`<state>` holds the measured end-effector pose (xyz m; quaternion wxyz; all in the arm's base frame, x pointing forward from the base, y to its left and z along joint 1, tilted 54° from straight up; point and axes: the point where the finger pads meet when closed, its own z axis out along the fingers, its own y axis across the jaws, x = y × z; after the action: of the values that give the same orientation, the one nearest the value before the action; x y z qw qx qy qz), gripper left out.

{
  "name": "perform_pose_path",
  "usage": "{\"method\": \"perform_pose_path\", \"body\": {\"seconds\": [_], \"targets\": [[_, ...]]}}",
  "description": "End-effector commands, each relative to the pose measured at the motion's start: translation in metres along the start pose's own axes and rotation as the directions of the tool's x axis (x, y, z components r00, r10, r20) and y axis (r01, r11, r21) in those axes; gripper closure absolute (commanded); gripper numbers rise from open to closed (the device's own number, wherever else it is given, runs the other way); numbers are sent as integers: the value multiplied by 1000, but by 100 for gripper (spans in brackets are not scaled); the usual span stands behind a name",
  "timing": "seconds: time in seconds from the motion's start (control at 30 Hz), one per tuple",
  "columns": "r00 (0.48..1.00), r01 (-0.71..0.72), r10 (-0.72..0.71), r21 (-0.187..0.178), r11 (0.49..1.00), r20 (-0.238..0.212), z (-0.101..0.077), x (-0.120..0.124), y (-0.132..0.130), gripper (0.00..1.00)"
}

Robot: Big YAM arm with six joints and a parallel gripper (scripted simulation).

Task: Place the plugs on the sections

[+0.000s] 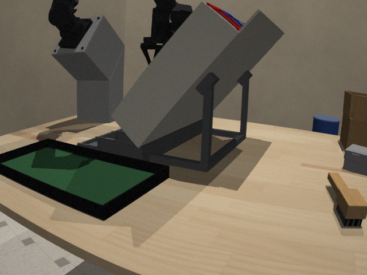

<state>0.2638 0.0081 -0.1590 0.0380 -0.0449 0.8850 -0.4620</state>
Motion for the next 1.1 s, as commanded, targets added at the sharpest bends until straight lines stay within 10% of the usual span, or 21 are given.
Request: {"method": "perform_pose_path", "body": {"seconds": [0.0,0.53,1.07], "targets": [[1000,-8,8,-4,1000,7,1,-11,7,13],[1000,-6,6,-5,1000,11,57,47,130,13],[999,-34,35,-25,999,13,60,51,136,13]]}}
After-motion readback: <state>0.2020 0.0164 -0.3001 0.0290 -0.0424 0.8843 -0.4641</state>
